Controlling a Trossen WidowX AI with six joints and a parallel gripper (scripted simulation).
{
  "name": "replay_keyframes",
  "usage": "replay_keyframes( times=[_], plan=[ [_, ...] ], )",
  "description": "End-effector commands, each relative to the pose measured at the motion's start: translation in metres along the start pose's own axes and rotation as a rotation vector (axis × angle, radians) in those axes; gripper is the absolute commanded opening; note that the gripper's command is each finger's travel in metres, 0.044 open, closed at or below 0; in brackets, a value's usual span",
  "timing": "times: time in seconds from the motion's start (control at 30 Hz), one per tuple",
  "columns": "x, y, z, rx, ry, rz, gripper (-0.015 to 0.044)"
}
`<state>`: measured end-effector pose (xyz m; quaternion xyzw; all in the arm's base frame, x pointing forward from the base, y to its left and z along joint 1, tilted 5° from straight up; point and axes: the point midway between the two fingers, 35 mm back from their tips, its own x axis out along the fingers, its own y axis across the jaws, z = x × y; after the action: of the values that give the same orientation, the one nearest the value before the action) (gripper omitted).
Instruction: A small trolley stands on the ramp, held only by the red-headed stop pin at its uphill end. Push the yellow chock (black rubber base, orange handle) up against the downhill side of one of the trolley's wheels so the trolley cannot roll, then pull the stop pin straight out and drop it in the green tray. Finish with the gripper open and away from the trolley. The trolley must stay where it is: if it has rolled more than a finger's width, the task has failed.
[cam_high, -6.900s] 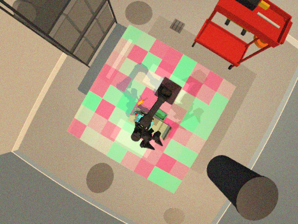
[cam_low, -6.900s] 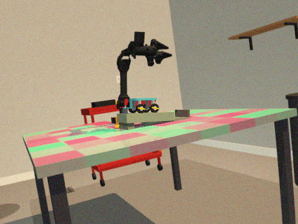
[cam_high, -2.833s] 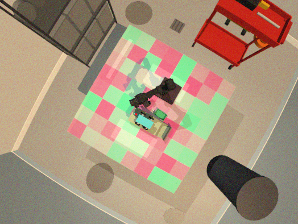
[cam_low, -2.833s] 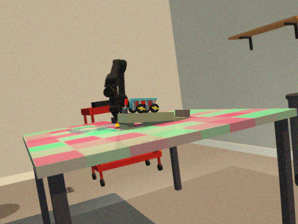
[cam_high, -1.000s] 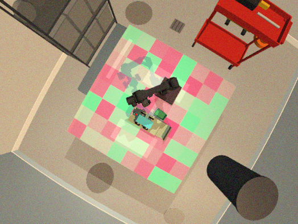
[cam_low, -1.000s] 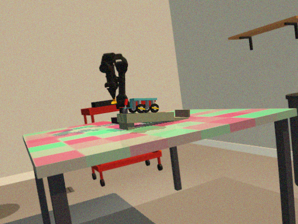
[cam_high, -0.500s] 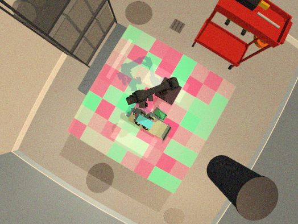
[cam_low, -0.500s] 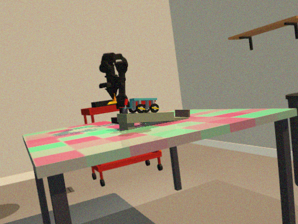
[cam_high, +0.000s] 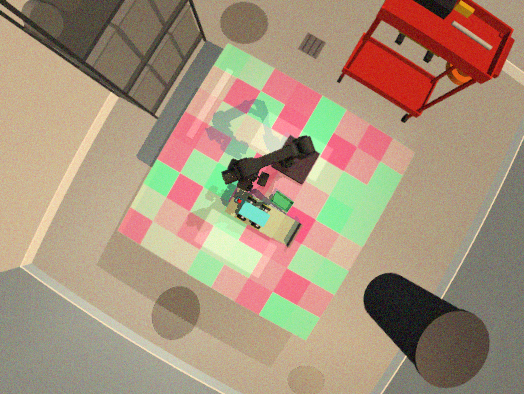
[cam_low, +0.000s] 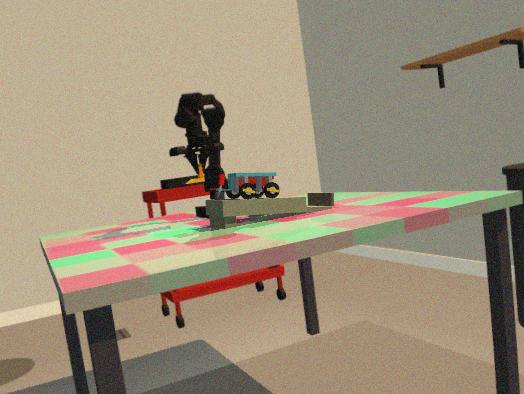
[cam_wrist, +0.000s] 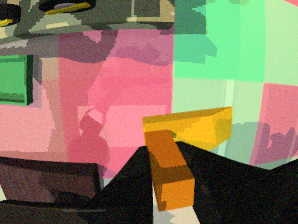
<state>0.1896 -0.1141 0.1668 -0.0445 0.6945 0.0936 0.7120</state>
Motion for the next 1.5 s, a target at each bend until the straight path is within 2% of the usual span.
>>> replay_keyframes(
  times=[0.0,0.27,1.47],
  plan=[
    [0.0,0.0,0.0,0.08,0.001,-0.001,0.0],
    [0.0,0.004,0.002,0.085,0.0,-0.001,0.0],
    [0.009,0.111,0.044,0.106,-0.003,0.008,0.0]
  ],
)
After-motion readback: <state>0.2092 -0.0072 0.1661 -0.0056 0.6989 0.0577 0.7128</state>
